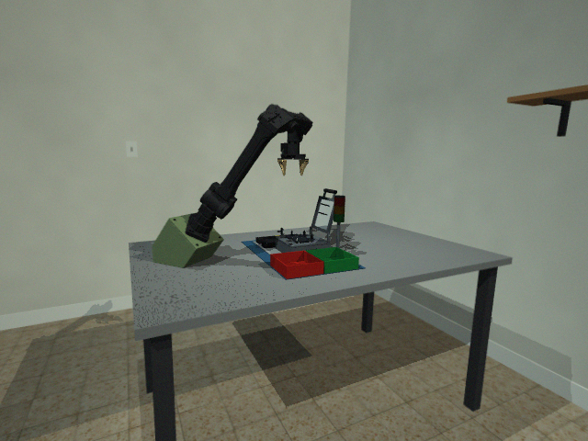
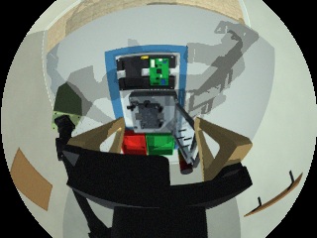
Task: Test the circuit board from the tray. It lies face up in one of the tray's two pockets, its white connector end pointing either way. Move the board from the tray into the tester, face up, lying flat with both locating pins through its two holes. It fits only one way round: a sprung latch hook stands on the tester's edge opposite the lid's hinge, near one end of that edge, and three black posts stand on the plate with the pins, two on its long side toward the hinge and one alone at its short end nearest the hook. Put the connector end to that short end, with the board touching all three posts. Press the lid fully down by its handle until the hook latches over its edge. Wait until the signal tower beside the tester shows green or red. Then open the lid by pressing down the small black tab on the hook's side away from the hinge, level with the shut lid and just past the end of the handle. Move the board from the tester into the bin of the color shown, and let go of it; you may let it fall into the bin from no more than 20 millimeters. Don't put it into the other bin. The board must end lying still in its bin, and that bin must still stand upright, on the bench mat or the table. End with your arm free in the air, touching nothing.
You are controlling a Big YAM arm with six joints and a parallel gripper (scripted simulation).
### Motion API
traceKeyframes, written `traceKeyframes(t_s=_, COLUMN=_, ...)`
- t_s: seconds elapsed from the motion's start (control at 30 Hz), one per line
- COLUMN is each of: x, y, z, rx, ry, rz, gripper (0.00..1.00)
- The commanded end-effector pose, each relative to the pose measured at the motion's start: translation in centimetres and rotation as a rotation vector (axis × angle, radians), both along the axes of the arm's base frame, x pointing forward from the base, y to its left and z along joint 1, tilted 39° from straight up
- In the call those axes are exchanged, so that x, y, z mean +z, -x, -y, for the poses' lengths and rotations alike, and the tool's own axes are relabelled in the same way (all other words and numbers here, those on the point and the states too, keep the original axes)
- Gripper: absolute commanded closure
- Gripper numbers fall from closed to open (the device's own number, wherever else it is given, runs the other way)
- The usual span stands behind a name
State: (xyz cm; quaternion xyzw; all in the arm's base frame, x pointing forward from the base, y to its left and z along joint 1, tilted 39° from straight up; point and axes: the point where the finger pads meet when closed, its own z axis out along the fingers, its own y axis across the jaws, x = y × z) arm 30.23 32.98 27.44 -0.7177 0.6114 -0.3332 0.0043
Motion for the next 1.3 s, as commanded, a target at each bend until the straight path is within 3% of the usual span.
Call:
traceKeyframes(t_s=0.0, x=1.04, y=0.35, z=-1.83, rx=0.020, ry=-0.025, rz=0.010, gripper=0.08)
traceKeyframes(t_s=1.27, x=0.86, y=0.41, z=-1.99, rx=0.017, ry=-0.027, rz=0.012, gripper=0.08)
